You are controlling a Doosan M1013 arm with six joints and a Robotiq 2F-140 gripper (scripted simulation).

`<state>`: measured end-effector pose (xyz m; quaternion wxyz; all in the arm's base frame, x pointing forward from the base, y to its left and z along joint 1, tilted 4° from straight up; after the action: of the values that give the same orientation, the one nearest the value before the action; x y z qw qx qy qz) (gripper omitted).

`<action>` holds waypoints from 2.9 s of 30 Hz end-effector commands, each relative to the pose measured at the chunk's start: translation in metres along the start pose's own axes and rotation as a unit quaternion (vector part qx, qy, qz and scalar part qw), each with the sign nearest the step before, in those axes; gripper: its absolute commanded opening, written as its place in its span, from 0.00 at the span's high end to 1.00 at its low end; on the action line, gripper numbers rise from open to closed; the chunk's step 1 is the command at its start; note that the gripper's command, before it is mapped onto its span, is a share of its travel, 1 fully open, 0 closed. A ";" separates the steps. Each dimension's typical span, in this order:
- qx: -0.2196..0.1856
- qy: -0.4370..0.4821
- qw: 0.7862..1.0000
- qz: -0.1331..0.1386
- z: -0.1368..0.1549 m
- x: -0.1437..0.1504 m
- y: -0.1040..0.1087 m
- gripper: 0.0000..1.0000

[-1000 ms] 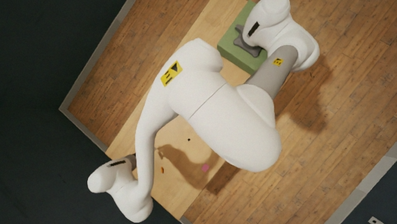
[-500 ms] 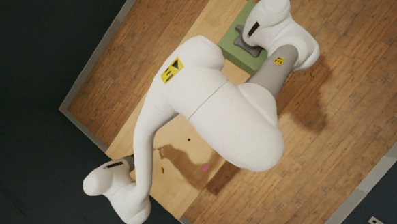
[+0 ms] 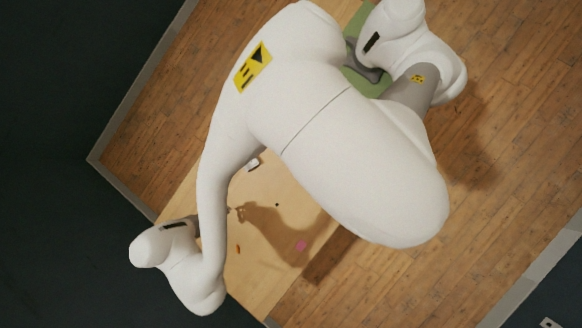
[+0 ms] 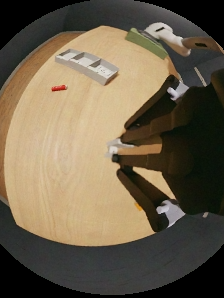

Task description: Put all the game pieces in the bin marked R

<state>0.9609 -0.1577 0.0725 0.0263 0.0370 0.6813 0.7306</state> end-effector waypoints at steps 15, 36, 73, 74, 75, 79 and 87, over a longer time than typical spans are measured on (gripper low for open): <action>0.000 0.000 1.000 -0.002 -0.028 0.086 0.002 0.84; 0.000 -0.050 0.999 -0.002 -0.063 0.194 0.001 0.84; 0.000 -0.190 0.982 -0.001 -0.084 0.260 -0.013 0.84; 0.000 -0.190 0.982 -0.001 -0.084 0.260 -0.015 0.84; 0.000 -0.190 0.982 -0.001 -0.084 0.260 -0.017 0.84; 0.000 -0.190 0.982 -0.001 -0.084 0.260 -0.025 0.84; 0.000 -0.190 0.982 -0.001 -0.084 0.260 -0.036 0.84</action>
<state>0.6939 -0.2155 0.0374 0.1556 0.1744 0.6639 0.7104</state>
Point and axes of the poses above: the point where the finger pads meet when closed, its own y axis back along the fingers, its own x axis across the jaws, z = x × y, the point moved 10 cm from there along y, back along the fingers, and after that the axes turned 4 degrees about -y, right-handed, at the moved point
